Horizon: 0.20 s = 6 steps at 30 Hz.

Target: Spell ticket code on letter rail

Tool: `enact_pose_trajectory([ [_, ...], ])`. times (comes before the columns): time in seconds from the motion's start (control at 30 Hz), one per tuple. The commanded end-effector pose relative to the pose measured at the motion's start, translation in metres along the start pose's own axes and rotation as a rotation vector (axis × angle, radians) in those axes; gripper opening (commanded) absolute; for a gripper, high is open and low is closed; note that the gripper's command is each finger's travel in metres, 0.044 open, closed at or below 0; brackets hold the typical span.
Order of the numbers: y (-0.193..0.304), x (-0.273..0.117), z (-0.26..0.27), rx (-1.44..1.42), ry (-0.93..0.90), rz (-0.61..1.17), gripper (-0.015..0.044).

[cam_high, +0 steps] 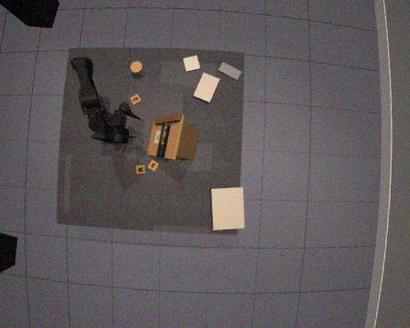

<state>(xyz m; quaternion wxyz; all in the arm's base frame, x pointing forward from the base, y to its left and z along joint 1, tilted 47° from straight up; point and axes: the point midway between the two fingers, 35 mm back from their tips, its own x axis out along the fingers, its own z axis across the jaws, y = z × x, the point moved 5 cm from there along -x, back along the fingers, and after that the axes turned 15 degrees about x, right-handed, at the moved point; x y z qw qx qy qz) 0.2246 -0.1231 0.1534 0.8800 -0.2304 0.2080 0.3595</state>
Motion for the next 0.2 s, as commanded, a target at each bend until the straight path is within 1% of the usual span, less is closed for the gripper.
enact_pose_trajectory([
  [0.0,-0.0003,-0.0001,0.0005,0.001,-0.005,-0.003,0.0440],
  [0.17,-0.0003,-0.0001,0.0005,0.001,-0.005,-0.003,0.0440],
])
